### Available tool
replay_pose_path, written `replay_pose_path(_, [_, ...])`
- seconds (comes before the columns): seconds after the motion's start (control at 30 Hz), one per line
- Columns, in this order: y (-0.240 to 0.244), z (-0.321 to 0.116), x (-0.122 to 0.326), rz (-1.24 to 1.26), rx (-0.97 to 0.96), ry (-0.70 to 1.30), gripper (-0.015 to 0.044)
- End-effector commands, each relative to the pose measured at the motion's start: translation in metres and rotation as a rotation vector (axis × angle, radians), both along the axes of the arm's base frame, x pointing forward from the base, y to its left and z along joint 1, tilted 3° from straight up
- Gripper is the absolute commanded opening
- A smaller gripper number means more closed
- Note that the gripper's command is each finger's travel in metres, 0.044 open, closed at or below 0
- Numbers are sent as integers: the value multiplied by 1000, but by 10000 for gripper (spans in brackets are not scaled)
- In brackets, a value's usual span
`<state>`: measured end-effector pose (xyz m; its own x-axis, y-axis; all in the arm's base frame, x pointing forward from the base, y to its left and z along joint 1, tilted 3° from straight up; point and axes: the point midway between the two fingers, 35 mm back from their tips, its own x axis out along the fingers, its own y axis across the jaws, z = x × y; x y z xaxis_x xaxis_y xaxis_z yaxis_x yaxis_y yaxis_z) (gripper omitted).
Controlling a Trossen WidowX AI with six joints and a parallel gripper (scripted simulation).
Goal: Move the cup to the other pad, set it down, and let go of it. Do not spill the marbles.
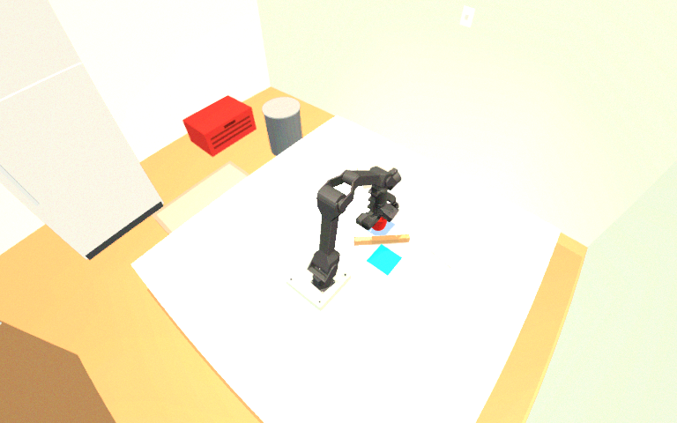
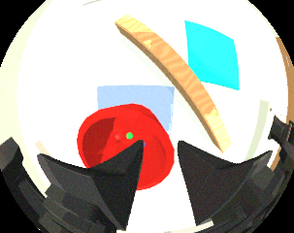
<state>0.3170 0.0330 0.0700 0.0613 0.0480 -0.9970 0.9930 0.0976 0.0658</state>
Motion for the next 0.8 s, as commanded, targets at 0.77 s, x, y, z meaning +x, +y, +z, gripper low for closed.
replay_pose_path(0.77, [1, -15, -1, 0, 0, 5, 2])
